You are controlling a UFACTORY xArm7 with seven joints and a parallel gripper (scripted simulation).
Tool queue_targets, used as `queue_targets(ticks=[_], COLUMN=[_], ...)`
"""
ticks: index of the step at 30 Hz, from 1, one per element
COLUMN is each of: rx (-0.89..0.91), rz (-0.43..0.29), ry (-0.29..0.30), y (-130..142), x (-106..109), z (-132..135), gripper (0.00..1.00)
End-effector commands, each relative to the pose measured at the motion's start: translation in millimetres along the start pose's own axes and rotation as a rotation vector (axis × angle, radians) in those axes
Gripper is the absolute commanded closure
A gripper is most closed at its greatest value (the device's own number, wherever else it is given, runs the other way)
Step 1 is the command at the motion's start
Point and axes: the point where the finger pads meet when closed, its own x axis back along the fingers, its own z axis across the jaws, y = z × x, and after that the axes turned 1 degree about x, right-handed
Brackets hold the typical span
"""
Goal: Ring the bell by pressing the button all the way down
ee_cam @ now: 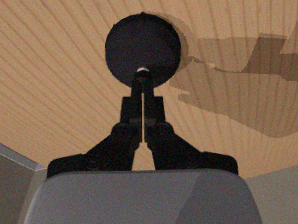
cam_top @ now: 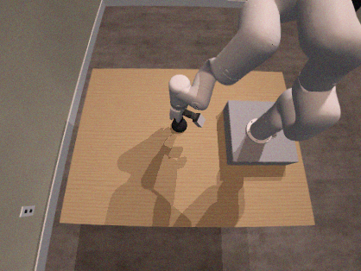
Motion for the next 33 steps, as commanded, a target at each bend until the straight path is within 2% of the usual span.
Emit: queue_targets(ticks=[1,33], rx=[0.0,0.0], rz=[-0.004,-0.004], ry=[0.001,0.001], y=[1.8,1.9], x=[-1.2,-9.4], z=[0.5,0.5], gripper=[1.0,1.0])
